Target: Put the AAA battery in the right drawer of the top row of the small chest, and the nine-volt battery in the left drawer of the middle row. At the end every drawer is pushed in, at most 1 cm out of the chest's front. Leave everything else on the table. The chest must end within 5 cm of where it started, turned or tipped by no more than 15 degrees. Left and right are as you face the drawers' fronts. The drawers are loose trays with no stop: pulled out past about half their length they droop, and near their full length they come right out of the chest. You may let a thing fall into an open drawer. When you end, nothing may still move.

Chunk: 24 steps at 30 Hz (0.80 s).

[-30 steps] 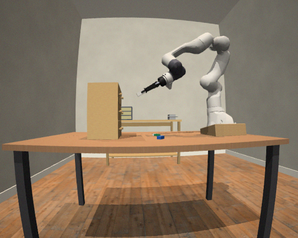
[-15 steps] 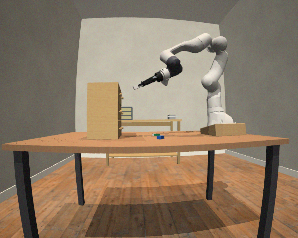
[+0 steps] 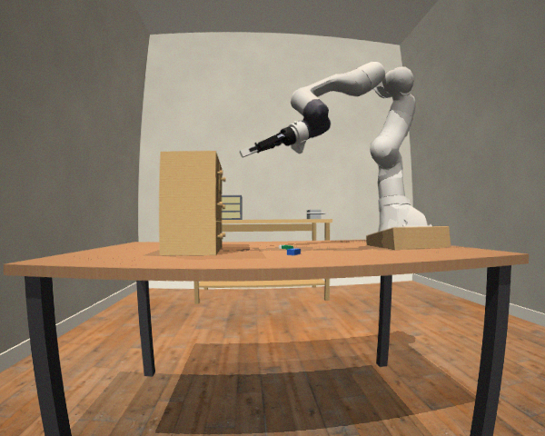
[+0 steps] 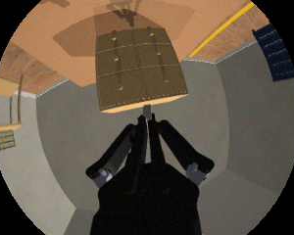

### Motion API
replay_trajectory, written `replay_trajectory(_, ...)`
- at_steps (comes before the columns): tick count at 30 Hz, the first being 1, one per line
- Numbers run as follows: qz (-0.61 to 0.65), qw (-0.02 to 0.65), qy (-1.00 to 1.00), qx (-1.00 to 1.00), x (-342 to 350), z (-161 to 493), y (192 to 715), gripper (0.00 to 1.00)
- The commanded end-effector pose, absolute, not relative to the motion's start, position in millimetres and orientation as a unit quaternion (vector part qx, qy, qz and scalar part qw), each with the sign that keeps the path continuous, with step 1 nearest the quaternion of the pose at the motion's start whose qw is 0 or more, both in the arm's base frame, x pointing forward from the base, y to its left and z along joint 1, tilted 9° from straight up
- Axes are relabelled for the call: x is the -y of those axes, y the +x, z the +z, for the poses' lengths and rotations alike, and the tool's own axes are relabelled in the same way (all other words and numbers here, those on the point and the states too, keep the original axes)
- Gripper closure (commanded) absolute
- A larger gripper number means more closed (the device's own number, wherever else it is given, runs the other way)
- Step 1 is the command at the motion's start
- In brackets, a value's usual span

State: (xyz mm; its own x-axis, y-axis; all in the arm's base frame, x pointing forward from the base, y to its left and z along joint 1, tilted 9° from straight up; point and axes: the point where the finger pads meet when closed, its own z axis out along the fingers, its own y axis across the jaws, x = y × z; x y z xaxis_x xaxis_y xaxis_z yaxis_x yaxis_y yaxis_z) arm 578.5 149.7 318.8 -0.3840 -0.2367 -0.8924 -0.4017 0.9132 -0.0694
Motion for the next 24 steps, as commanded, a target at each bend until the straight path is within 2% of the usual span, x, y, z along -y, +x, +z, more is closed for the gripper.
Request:
replay_trajectory(1,0.088,0.519,-0.187,-0.83,-152.3,319.4,578.9,1.0)
replay_trajectory(24,0.117,0.514,-0.203,-0.825,-173.4,333.3,581.2,1.0)
